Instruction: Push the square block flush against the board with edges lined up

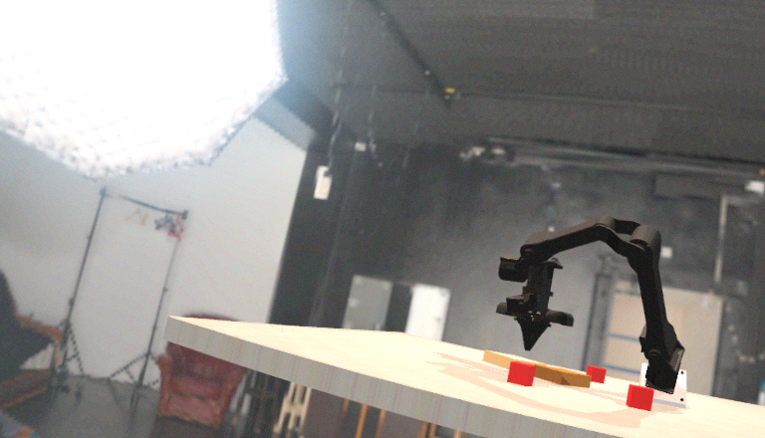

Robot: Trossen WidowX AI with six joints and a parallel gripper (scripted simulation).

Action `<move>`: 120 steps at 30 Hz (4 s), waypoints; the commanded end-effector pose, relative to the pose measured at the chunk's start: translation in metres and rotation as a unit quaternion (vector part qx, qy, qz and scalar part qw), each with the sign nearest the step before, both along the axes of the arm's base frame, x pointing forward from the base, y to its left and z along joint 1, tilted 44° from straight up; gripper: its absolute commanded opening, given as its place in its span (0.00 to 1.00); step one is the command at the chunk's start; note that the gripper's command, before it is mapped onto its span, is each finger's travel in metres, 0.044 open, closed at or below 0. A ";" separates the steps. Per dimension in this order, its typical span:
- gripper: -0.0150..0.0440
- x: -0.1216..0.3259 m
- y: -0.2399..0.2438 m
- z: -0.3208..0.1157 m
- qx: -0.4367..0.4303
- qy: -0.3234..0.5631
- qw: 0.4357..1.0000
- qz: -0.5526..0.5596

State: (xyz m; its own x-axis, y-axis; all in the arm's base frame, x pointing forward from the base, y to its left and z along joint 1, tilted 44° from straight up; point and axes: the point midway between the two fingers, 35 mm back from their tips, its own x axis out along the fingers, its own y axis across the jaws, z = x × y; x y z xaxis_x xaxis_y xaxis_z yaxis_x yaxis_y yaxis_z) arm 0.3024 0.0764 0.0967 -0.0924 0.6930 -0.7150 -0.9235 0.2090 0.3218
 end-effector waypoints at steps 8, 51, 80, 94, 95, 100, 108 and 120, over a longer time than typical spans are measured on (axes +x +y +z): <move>0.25 -0.022 -0.003 0.006 -0.018 0.111 0.987 -0.114; 0.25 -0.118 -0.008 0.008 -0.076 0.539 0.627 -0.556; 0.25 -0.107 0.024 -0.037 -0.075 0.541 0.626 -0.557; 0.25 -0.091 0.018 -0.044 -0.075 0.540 0.626 -0.558; 0.25 -0.090 0.018 -0.044 -0.075 0.540 0.626 -0.558; 0.25 -0.085 0.015 -0.047 -0.075 0.540 0.626 -0.558; 0.25 -0.078 0.012 -0.051 -0.075 0.540 0.626 -0.558; 0.25 -0.090 0.019 -0.043 -0.075 0.540 0.626 -0.558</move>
State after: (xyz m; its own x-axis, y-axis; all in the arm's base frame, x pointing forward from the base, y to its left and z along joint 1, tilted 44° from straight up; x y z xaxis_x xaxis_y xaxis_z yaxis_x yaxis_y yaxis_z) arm 0.2153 0.0944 0.0507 -0.1002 0.6902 -0.7167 0.5617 0.6338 0.5318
